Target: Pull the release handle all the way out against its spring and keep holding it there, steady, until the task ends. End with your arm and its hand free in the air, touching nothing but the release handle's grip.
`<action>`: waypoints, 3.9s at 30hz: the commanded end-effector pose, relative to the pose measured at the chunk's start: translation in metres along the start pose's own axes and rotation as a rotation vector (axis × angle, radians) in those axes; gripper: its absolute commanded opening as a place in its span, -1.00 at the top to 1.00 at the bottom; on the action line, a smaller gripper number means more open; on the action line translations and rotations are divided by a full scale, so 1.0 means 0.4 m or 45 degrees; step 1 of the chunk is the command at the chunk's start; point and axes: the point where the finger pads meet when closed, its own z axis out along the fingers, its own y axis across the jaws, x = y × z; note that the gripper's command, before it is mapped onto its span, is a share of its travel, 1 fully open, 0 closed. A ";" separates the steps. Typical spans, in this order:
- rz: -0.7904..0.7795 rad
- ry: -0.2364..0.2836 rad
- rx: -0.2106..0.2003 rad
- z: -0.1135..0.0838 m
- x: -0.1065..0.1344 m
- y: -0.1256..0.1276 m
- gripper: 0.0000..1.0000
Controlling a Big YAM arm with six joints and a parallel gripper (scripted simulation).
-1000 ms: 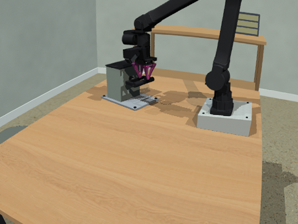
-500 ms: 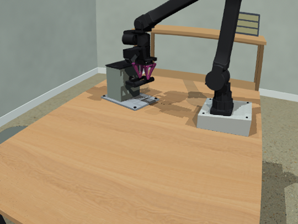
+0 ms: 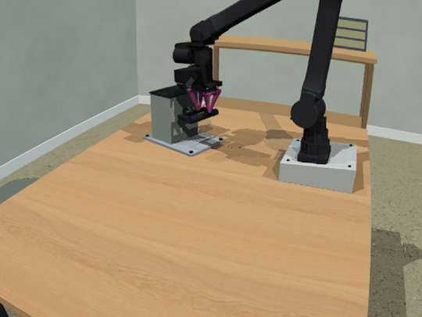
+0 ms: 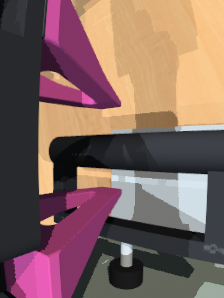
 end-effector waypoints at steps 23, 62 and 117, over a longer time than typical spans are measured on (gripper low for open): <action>-0.004 0.002 -0.001 0.015 0.007 -0.021 0.05; -0.004 0.002 -0.006 0.018 0.007 -0.017 0.05; -0.004 0.002 -0.006 0.068 0.008 -0.016 0.05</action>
